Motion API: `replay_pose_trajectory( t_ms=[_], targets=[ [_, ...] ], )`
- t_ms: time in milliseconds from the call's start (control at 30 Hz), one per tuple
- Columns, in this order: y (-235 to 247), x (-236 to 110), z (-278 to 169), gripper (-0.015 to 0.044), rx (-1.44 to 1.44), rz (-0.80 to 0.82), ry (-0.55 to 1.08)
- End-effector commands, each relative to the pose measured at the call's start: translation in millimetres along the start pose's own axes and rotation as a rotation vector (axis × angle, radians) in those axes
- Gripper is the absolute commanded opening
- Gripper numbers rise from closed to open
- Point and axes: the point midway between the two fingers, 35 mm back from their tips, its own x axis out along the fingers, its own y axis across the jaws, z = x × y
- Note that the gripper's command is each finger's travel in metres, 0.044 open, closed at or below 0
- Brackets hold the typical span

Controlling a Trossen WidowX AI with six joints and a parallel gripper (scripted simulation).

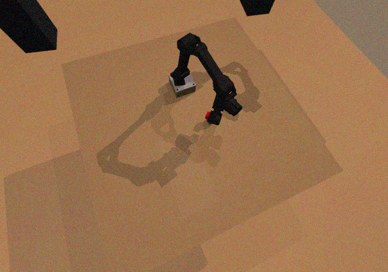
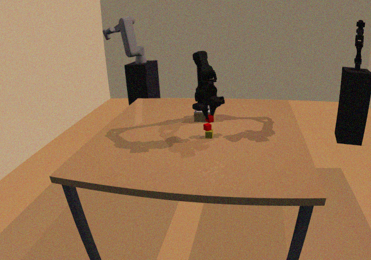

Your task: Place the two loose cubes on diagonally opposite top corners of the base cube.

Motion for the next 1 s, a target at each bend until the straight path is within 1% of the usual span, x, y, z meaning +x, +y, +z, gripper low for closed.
replay_pose_trajectory(
  t_ms=[0, 100, 400, 767, 967],
  targets=[
    [7.9, 1.8, 2.4, 0.0105, 0.031, -0.002, 0.005],
    [8.3, 3.8, 2.6, 0.0105, 0.036, -0.001, 0.004],
    [8.5, 30.3, 0.5, 0.0105, 0.071, 0.011, -0.009],
    [8.5, 32.7, 0.3, 0.0105, 0.073, 0.011, -0.009],
    [8.2, 48.0, 1.5, 0.0105, 0.054, 0.005, -0.002]
  ],
)
